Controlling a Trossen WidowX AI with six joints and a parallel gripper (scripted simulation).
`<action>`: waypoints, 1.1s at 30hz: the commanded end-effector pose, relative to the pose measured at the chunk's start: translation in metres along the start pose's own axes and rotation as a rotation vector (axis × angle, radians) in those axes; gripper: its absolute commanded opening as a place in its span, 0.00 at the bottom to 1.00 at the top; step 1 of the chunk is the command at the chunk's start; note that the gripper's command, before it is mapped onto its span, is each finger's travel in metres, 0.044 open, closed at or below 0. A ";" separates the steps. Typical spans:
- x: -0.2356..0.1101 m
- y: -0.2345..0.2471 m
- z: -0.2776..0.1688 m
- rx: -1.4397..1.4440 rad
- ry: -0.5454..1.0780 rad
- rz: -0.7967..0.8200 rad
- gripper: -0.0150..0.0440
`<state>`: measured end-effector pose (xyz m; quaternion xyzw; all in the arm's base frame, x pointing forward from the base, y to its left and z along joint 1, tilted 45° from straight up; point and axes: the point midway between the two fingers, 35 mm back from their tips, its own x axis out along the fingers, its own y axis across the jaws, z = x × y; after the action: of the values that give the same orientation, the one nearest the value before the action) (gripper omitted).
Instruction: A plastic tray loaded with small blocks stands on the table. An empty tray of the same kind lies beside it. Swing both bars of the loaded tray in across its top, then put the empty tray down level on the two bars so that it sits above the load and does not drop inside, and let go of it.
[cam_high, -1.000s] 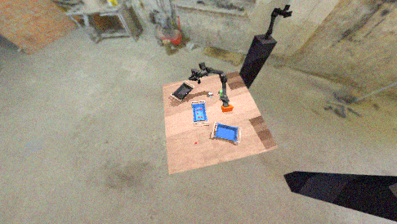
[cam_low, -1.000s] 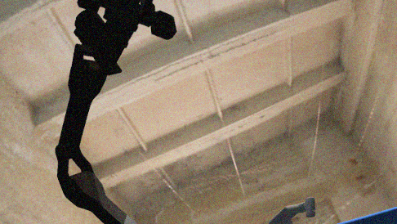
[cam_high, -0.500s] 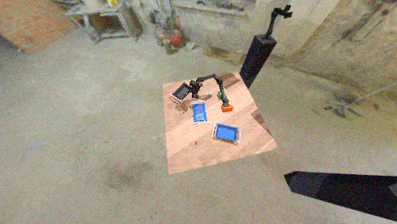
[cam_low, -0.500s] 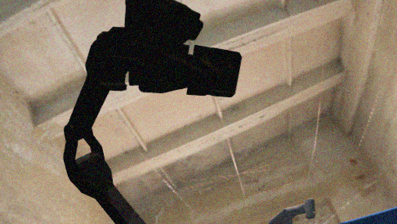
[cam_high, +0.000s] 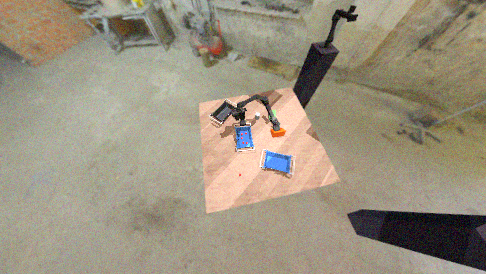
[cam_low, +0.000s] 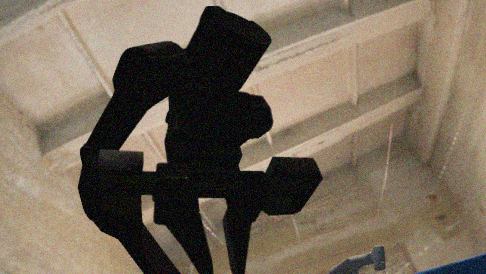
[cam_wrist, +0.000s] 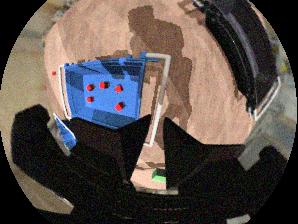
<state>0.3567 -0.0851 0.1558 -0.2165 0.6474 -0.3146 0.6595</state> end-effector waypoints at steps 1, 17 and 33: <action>0.007 -0.001 -0.002 0.004 0.013 -0.010 0.40; 0.061 -0.003 -0.003 0.004 0.012 -0.013 0.40; 0.029 0.025 -0.002 0.004 0.013 -0.010 0.40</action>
<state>0.3541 -0.1001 0.1246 -0.2181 0.6468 -0.3261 0.6540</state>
